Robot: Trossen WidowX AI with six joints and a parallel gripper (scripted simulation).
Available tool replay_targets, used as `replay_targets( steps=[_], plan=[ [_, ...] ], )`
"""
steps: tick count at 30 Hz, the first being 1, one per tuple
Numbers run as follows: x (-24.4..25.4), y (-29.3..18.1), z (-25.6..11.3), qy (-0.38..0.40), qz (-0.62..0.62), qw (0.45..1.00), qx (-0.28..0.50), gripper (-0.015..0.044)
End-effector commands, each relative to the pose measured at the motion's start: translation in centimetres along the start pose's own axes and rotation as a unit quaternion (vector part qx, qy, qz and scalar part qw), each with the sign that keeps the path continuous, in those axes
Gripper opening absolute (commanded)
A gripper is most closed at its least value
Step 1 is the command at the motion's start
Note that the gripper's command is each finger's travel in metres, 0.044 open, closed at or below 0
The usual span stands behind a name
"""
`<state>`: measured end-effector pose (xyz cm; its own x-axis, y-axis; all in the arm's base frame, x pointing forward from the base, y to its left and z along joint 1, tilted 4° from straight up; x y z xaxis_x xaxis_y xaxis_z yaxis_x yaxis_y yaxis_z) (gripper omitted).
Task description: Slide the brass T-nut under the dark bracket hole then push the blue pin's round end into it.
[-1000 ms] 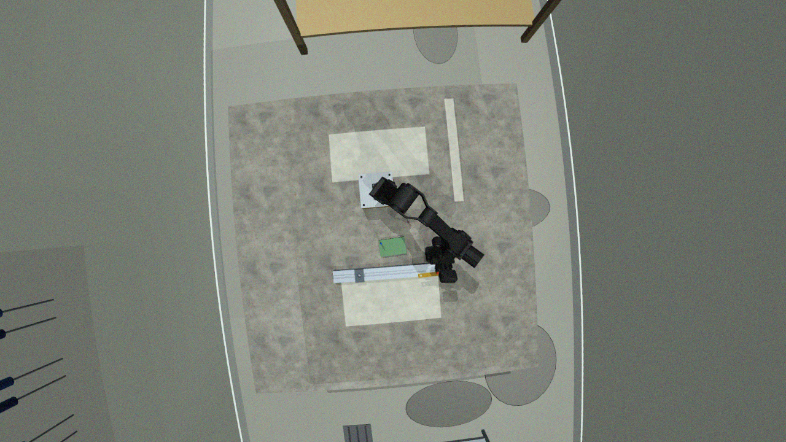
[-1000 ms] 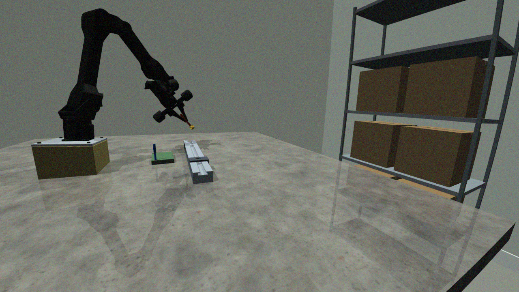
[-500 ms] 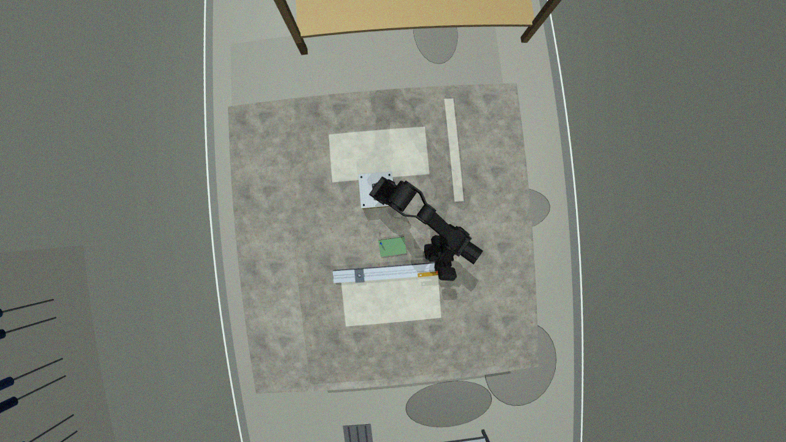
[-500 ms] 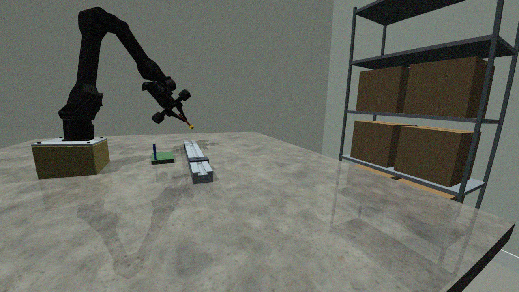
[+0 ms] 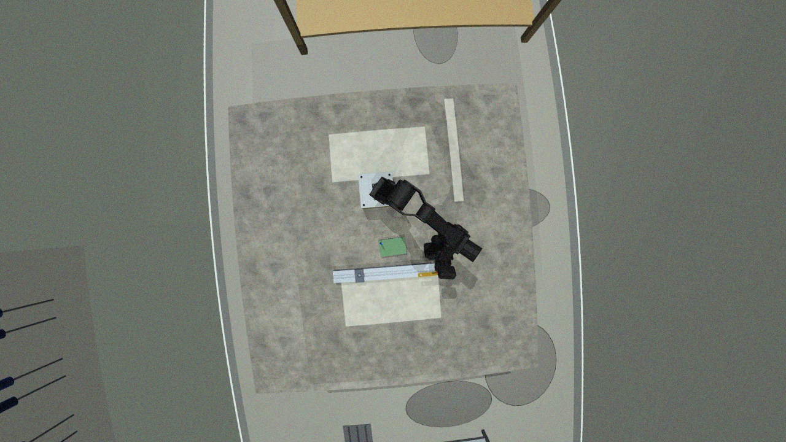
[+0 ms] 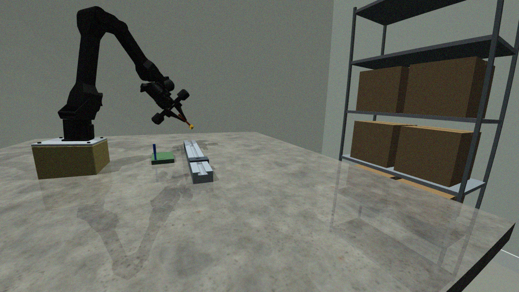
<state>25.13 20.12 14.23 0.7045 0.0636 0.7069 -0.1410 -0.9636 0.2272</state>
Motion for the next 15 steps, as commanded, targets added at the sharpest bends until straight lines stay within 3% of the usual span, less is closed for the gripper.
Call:
replay_targets(
  steps=[1, 15],
  plan=[
    [-0.6, -0.1, 0.5, 0.000, -0.001, 1.000, -0.006, -0.0150],
    [-2.0, -0.9, 2.1, -0.001, -0.001, 1.000, -0.012, -0.0150]
  ],
)
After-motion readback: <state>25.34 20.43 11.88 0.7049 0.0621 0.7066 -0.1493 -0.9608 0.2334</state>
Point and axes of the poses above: the point midway between the two fingers, 35 mm back from their tips, its own z axis out along the fingers, its own x axis across the jaws, y = z × x, the point moved 8 cm from there along -z, back along the fingers, and after that the axes turned 9 degrees about -z, right-handed, at the moved point
